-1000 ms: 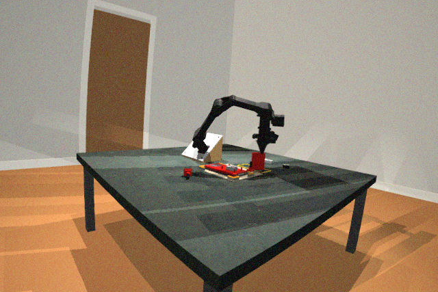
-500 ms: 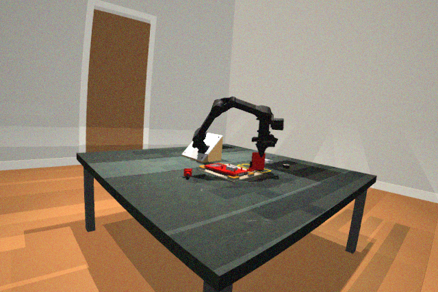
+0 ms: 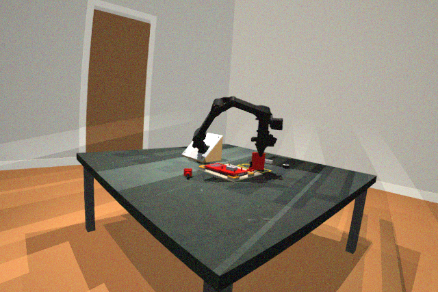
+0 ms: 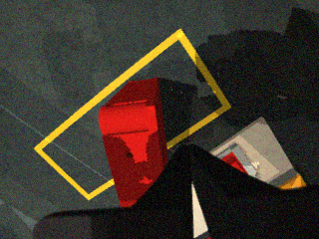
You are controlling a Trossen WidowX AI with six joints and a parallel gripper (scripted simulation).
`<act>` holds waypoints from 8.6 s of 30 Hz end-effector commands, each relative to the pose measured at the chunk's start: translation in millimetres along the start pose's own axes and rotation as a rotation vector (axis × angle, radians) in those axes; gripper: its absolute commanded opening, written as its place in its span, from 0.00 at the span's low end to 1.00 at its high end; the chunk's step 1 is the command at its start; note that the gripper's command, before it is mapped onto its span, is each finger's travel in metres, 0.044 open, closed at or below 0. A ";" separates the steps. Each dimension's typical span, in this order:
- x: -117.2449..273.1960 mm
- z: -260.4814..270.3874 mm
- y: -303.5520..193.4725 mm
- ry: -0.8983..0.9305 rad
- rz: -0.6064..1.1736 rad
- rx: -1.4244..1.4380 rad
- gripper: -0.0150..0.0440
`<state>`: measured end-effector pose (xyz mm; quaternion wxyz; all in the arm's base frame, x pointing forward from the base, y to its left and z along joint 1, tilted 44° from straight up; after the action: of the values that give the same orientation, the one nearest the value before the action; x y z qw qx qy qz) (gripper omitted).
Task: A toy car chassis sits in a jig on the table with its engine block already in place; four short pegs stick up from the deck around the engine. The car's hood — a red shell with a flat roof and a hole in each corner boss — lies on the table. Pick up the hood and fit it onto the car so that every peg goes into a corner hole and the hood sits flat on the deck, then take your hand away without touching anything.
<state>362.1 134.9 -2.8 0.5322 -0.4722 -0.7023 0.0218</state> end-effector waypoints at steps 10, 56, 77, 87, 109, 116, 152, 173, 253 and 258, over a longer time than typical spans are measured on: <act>1.4 14.0 0.1 0.003 -0.006 -0.002 0.25; 2.6 53.0 -5.1 0.004 -0.005 -0.001 0.25; 74.6 47.9 -4.3 0.000 -0.011 0.003 0.25; 74.6 47.9 -4.3 0.000 -0.011 0.003 0.25; 31.4 74.3 -5.4 0.004 -0.006 -0.946 0.97; 10.1 86.1 -11.1 0.007 -0.001 -1.406 1.00; -7.0 93.6 -9.5 0.008 0.001 -1.568 1.00; -21.1 93.4 -9.2 0.008 0.000 -1.569 1.00; -66.7 93.5 -11.9 0.005 0.000 -1.569 1.00; -69.2 93.6 -12.0 0.005 0.000 -1.569 1.00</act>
<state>281.3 126.6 -85.8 0.0443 -0.7118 -0.5087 -0.4822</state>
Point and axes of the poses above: the point midway between the two fingers, 35 mm back from their tips, its own x axis back along the fingers, its own z axis across the jaws, y = z × x, the point moved 5 cm from there along x, back along the fingers, and after that the axes turned 7 degrees about -x, right-handed, at the moved point
